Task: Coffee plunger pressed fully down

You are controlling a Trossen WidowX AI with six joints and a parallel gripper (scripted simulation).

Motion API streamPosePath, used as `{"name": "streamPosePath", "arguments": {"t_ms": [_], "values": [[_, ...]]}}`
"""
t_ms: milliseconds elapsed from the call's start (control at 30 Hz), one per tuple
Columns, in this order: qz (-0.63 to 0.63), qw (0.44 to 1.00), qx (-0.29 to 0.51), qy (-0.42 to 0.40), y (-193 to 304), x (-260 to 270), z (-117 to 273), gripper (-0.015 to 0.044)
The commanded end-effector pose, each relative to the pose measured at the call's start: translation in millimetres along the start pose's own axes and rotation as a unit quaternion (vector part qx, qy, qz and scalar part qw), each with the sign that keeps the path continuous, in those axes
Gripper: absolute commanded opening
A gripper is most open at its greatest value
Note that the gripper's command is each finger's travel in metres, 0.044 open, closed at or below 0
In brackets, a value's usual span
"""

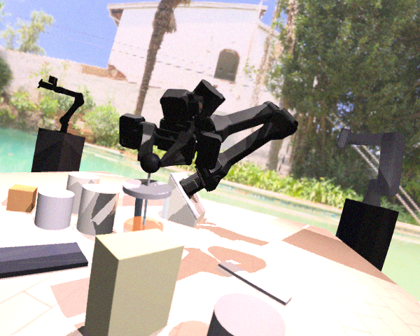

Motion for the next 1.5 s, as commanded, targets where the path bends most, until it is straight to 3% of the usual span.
{"name": "streamPosePath", "arguments": {"t_ms": [0, 1100, 1467], "values": [[-0.011, 1.000, 0.015, -0.009, 8.8, 1.9, -3.7, 0.0127], [-0.007, 1.000, 0.007, -0.005, 4.1, -2.3, -1.7, 0.0127], [-0.007, 1.000, 0.007, -0.005, 4.1, -2.3, -1.7, 0.0415]]}}
Point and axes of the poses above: the point midway between the two fingers, 35 mm back from their tips, its own z axis back along the fingers, its own x axis across the jaws, y = z × x, the point moved 1 cm from there along z, back along the fingers, and after that the axes turned 12 degrees about z, right-handed, at the moved point
